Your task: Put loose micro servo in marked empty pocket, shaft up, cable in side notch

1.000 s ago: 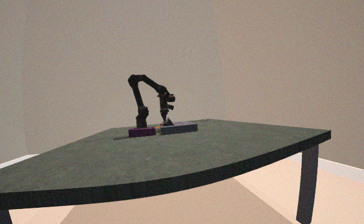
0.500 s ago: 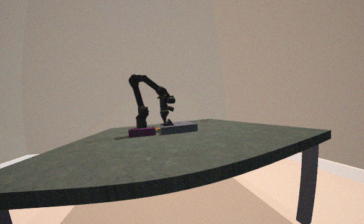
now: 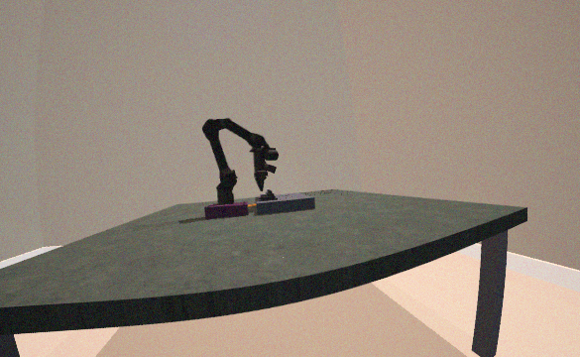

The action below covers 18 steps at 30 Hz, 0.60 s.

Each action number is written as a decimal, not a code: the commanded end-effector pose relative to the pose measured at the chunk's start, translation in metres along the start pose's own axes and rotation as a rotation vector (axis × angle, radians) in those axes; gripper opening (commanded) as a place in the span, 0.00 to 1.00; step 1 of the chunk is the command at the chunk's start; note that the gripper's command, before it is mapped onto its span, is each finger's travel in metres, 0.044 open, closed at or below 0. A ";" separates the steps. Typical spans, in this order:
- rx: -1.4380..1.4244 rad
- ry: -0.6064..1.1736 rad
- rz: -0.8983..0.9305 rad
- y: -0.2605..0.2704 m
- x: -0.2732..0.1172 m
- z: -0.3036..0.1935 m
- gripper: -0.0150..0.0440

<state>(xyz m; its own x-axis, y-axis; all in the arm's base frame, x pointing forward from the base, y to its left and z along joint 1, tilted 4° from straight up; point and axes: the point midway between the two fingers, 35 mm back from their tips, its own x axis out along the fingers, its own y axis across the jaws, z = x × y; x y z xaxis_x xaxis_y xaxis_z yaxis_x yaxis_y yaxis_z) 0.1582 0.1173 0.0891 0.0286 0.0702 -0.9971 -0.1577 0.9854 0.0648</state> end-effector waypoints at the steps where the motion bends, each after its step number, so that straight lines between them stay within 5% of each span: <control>1: -0.001 -0.011 0.005 0.000 -0.010 0.000 0.57; 3: -0.001 -0.011 0.005 0.000 -0.010 0.000 0.57; 13: 0.000 -0.020 0.004 0.006 -0.050 0.065 1.00; 18: -0.002 -0.022 0.004 0.002 -0.074 0.107 1.00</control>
<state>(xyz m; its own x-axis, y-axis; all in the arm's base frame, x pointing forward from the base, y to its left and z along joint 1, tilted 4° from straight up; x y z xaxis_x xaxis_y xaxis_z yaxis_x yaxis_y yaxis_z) 0.2421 0.1310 0.1572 0.0530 0.0770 -0.9956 -0.1569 0.9853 0.0678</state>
